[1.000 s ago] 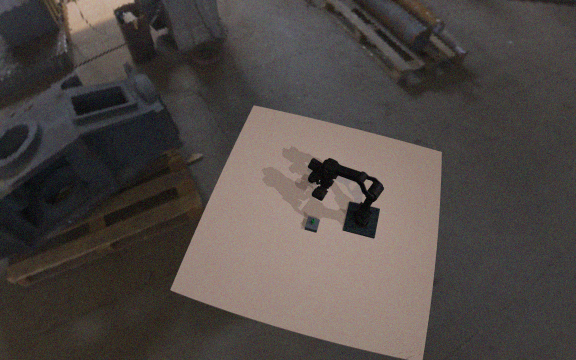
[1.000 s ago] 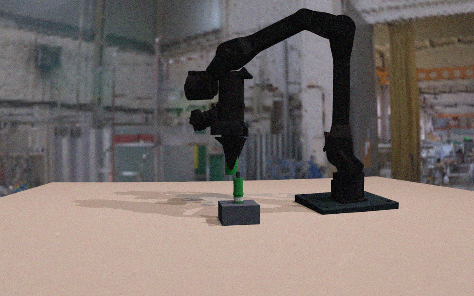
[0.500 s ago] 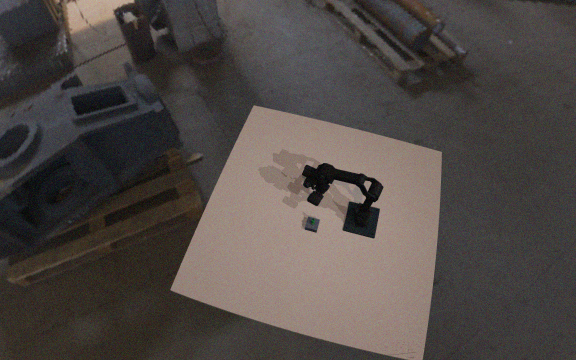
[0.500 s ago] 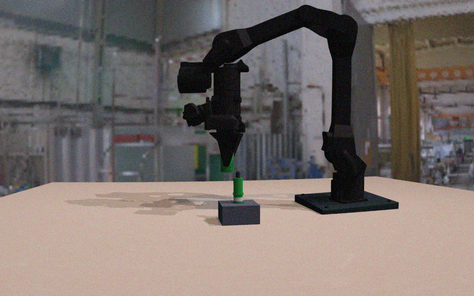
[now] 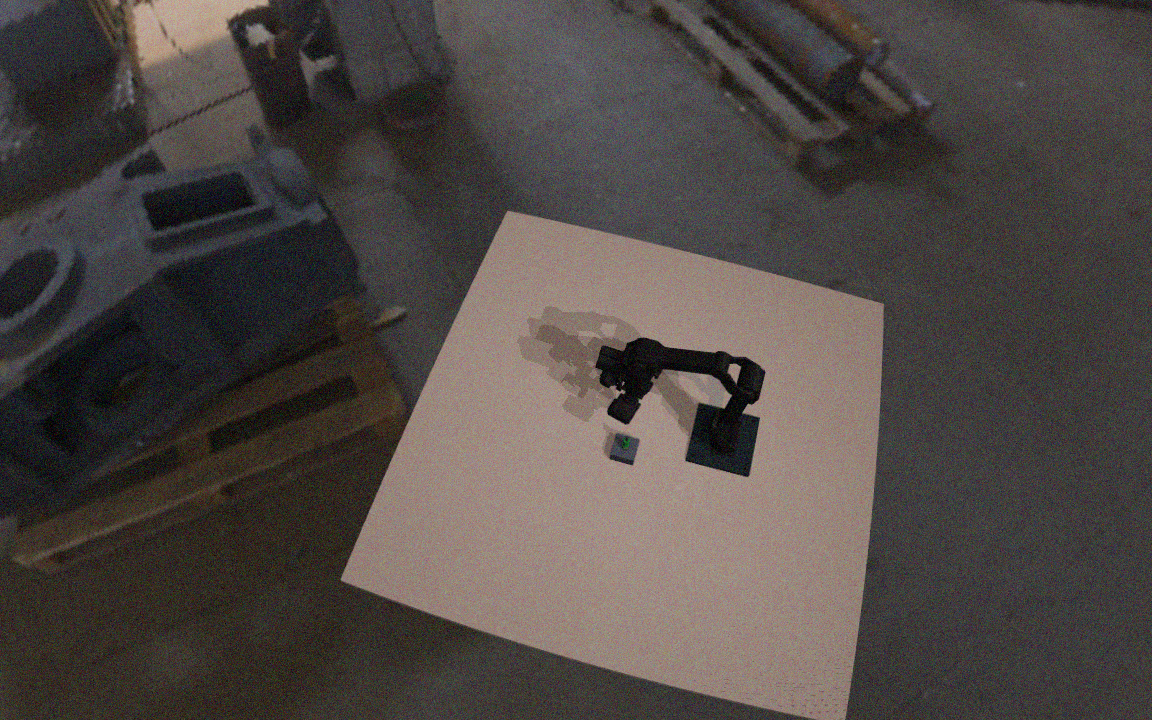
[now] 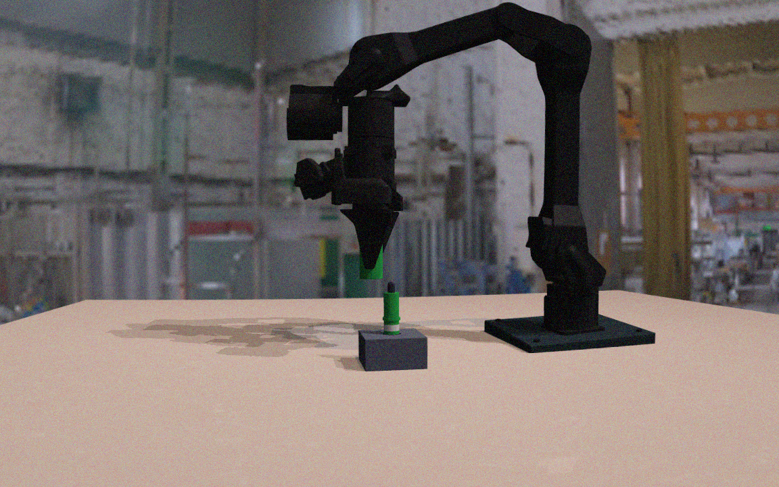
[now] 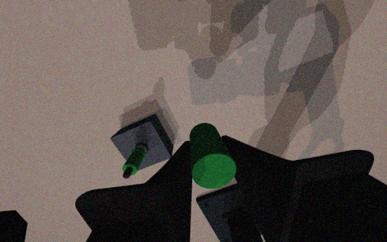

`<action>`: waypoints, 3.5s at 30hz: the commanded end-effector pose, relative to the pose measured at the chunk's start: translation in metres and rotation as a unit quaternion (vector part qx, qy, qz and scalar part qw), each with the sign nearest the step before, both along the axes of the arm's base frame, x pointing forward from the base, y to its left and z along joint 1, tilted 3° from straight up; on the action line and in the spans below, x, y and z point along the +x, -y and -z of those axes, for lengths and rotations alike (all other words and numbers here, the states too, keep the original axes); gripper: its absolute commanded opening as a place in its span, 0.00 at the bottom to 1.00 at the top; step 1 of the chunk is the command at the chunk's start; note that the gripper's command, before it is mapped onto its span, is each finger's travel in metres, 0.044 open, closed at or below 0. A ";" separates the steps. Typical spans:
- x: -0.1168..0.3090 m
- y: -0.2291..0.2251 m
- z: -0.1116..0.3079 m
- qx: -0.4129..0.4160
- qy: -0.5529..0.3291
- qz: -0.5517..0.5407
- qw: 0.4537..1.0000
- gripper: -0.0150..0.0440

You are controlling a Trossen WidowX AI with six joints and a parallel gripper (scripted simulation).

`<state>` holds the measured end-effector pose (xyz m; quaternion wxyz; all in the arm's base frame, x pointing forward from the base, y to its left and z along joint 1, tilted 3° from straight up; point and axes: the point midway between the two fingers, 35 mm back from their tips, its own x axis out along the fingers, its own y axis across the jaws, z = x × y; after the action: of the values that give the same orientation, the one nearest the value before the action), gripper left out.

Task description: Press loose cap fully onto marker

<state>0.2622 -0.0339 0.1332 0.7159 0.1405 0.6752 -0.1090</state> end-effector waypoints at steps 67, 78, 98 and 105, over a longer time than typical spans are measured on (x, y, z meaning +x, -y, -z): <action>0.001 -0.096 0.021 0.007 -0.002 0.003 1.000 0.25; 0.001 -0.096 0.033 0.007 -0.002 0.003 1.000 0.25; 0.001 -0.096 0.033 0.007 -0.003 0.001 1.000 0.74; 0.001 -0.096 0.031 0.007 -0.003 0.001 1.000 1.00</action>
<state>0.2631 0.0625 0.1006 0.7132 0.1463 0.6775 -0.1046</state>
